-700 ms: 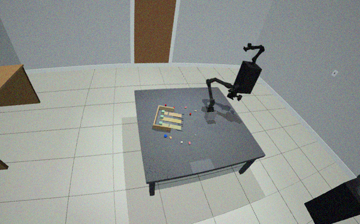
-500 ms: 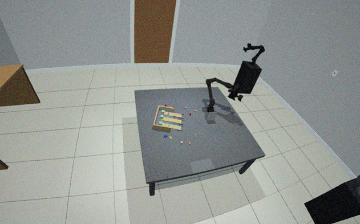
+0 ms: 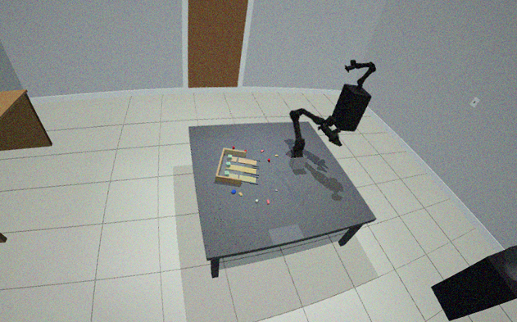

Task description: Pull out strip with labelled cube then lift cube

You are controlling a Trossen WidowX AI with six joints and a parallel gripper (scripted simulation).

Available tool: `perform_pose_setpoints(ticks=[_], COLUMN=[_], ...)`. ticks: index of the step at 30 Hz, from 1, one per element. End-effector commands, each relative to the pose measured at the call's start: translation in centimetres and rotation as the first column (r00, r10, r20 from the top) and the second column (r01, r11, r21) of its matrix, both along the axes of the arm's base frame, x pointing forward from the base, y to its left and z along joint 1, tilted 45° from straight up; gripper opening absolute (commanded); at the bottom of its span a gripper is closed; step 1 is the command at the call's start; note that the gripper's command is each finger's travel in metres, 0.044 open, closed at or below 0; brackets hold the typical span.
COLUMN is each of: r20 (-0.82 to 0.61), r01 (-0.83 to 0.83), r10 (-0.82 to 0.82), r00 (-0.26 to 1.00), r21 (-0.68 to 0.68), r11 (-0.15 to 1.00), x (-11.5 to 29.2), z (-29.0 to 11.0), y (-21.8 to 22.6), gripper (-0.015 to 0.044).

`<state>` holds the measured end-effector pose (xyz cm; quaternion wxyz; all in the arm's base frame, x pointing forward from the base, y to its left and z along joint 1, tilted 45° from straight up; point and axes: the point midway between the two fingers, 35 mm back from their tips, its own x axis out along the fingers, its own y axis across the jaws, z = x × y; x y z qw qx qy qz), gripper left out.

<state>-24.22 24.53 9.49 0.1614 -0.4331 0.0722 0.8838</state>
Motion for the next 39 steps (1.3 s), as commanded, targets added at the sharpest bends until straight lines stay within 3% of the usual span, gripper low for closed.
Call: perform_pose_setpoints(ticks=[1, 10, 20, 26, 33, 36, 39], r20=[0.061, 0.148, 0.180, 0.144, 0.056, 0.018, 0.015], r01=[0.227, 0.685, 0.873, 0.796, 0.522, 0.400, 0.391], r10=[-0.230, -0.719, -0.978, -0.939, -0.690, -0.570, -0.561], r00=[0.971, 0.679, 0.105, -0.312, -0.722, -0.821, -0.827], r21=[0.060, 0.223, 0.455, 0.579, 0.699, 0.731, 0.733], r11=[0.972, 0.694, 0.177, -0.175, -0.489, -0.553, -0.557], x=[5.1, 19.6, 36.9, 45.7, 52.6, 53.8, 53.9], z=[-1.0, -2.2, -1.9, -1.4, -0.3, 0.2, 0.2], y=[4.1, 9.6, 7.5, 1.7, -8.1, -11.7, -11.9], gripper=[0.0400, 0.0400, 0.0400, 0.0400, 0.0400, 0.0400, 0.0400])
